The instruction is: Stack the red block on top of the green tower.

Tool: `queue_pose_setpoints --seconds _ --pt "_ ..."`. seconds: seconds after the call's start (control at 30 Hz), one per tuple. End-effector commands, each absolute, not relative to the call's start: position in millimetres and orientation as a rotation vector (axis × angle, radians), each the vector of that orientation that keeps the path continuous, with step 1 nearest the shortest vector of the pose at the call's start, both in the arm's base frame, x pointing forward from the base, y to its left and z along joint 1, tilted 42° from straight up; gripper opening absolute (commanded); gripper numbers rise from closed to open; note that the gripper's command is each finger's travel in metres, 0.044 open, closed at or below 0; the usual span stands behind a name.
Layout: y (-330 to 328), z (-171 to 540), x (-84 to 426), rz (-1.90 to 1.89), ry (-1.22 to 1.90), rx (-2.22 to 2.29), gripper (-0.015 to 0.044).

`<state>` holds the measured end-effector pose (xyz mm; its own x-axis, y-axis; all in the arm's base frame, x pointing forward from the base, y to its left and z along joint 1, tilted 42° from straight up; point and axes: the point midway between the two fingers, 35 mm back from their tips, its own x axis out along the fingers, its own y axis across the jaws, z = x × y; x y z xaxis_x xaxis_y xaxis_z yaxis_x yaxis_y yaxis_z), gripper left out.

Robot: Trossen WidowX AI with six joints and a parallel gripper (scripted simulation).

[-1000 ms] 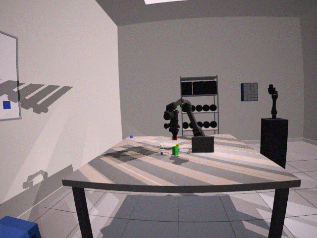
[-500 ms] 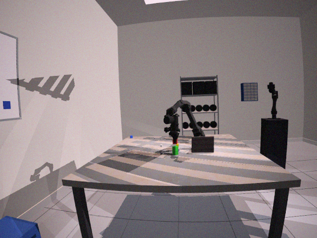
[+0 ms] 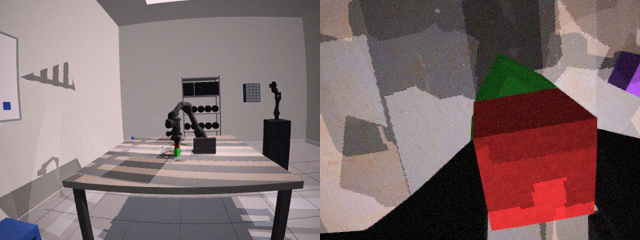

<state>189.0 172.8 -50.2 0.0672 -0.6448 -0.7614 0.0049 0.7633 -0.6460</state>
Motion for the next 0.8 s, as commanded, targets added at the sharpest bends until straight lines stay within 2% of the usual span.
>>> queue_pose_setpoints --seconds 0.0,0.73,0.77 --pt "171.7 -50.7 189.3 -0.529 1.432 -0.565 0.0" --pt "173.8 -48.2 189.3 -0.529 1.432 -0.565 0.0" --pt "172.1 -50.7 188.8 -0.53 1.435 -0.561 0.0026"
